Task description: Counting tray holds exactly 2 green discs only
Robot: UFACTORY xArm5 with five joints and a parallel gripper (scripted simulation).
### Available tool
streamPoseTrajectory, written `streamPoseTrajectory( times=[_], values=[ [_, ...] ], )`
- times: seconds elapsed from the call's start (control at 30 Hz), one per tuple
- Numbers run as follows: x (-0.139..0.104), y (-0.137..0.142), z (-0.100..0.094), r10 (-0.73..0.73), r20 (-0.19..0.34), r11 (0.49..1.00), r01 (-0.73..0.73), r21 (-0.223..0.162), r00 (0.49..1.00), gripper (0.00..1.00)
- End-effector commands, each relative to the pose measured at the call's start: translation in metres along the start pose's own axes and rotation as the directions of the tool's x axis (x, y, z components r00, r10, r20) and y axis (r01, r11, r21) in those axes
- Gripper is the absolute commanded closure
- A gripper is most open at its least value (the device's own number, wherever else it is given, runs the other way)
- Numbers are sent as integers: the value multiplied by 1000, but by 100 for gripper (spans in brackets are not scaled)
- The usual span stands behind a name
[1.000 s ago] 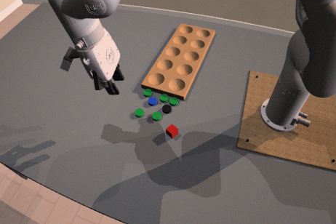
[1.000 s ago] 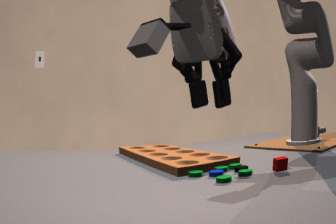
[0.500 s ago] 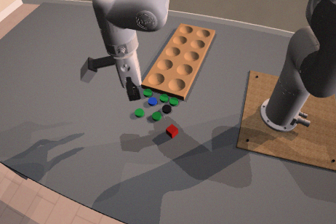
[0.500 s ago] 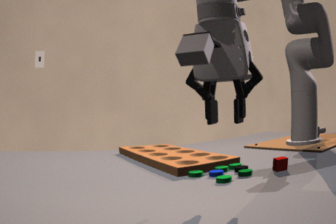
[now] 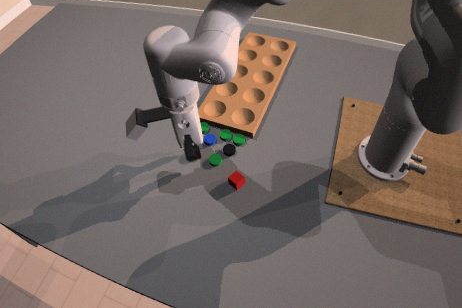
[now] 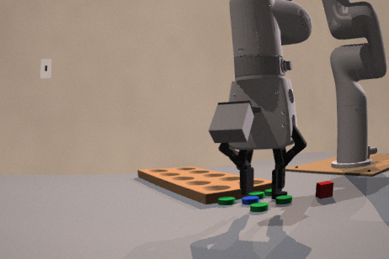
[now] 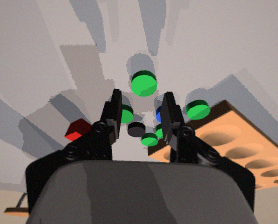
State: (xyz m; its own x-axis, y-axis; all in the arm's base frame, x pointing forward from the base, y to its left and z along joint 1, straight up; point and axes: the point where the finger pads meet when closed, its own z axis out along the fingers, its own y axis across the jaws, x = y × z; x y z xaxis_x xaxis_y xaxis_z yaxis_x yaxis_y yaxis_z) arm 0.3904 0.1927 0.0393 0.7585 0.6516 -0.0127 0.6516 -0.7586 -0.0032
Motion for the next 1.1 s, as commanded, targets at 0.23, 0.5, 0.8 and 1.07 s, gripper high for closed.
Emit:
streamPoseTrajectory(
  times=[0.23, 0.5, 0.8, 1.07],
  values=[
    [6, 2, 20, 0, -10, 1000, 0, -2, 1000, 53],
    [6, 2, 20, 0, -10, 1000, 0, -2, 1000, 53],
    [6, 2, 20, 0, -10, 1000, 0, -2, 1000, 100],
    [6, 2, 20, 0, -10, 1000, 0, -2, 1000, 100]
  ],
)
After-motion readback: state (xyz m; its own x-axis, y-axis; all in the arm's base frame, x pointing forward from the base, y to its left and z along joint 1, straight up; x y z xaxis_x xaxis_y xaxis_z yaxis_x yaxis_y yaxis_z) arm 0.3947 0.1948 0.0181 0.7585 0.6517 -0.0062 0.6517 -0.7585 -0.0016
